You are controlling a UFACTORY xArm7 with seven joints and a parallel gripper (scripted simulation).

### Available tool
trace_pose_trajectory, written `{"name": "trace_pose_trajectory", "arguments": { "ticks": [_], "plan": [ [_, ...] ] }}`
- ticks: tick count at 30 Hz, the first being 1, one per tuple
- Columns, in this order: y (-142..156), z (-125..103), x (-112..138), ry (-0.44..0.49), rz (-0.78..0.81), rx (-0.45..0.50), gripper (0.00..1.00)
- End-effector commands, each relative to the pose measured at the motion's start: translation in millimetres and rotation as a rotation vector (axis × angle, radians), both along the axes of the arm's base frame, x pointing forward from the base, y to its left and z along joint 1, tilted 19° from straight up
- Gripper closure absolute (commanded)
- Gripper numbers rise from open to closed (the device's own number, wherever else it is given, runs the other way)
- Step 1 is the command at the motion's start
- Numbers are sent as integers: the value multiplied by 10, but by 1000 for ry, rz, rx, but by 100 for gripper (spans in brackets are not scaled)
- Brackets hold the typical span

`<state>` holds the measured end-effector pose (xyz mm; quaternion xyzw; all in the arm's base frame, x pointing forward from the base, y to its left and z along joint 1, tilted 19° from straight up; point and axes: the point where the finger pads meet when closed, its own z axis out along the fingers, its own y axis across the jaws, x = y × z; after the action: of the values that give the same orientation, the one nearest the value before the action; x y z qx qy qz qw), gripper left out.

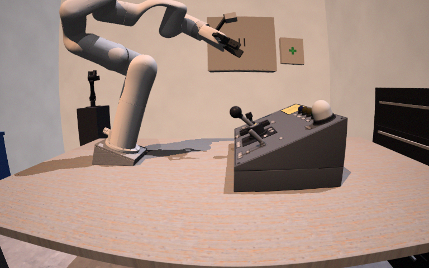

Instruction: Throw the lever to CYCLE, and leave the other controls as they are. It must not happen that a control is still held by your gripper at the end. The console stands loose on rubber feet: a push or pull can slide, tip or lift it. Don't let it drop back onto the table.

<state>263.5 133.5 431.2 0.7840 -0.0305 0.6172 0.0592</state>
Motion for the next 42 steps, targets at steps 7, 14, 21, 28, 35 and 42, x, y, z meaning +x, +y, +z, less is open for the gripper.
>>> {"name": "trace_pose_trajectory", "arguments": {
  "ticks": [7, 14, 21, 28, 35, 42],
  "plan": [
    [-474, 143, 628, 1, 60, -29, 0],
    [-963, 22, 913, 10, 93, -50, 0],
    [-1305, -137, 1014, 18, 115, -60, 0],
    [-1774, -450, 1011, 29, 148, -66, 0],
    [-1907, -562, 972, 32, 159, -65, 0],
    [-2026, -673, 919, 34, 169, -63, 0]
  ]
}}
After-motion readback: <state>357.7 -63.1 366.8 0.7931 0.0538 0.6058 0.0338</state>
